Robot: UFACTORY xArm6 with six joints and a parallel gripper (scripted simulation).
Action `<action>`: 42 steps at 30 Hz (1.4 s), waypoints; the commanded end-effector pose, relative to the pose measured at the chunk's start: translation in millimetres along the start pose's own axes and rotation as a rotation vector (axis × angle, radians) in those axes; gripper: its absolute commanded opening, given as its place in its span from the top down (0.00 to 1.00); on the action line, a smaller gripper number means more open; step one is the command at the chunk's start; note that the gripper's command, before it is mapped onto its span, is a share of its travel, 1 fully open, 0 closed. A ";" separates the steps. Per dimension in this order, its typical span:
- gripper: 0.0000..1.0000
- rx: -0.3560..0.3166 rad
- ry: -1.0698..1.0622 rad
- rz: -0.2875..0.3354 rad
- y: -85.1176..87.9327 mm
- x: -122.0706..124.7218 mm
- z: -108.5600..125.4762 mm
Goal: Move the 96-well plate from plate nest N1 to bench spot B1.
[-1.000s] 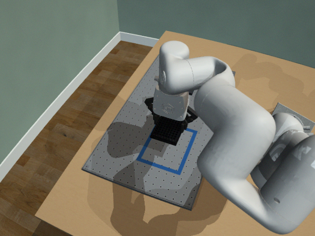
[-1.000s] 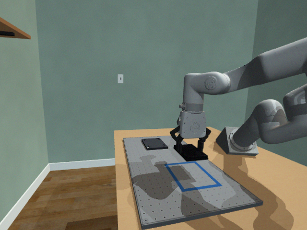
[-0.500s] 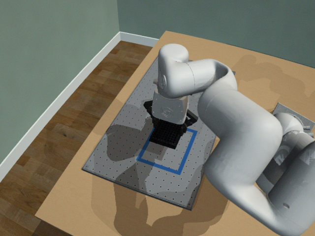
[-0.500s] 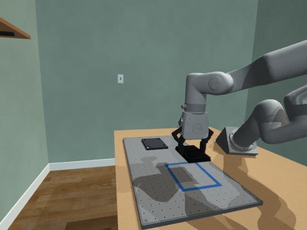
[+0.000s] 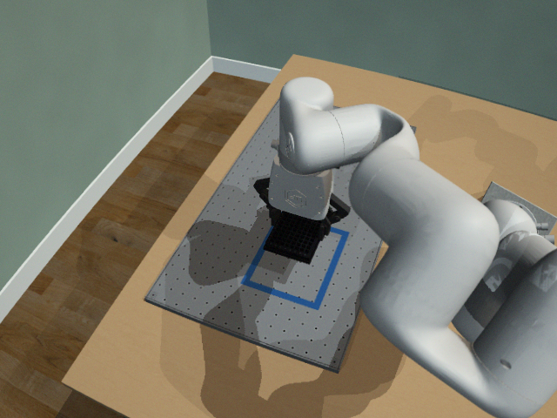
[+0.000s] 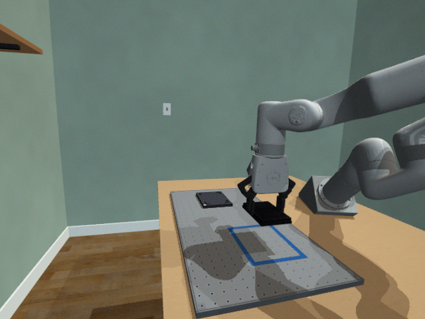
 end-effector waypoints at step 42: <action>1.00 0.001 0.001 -0.002 -47.6 -0.9 -0.5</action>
Point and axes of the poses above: the point where the finger pads meet when closed, its own y axis back along the fingers, its own x axis across the jaws, z = x × y, the point moved 6 cm from there along y, back along the fingers, and after that the axes turned 12 degrees about y, right-handed, at the moved point
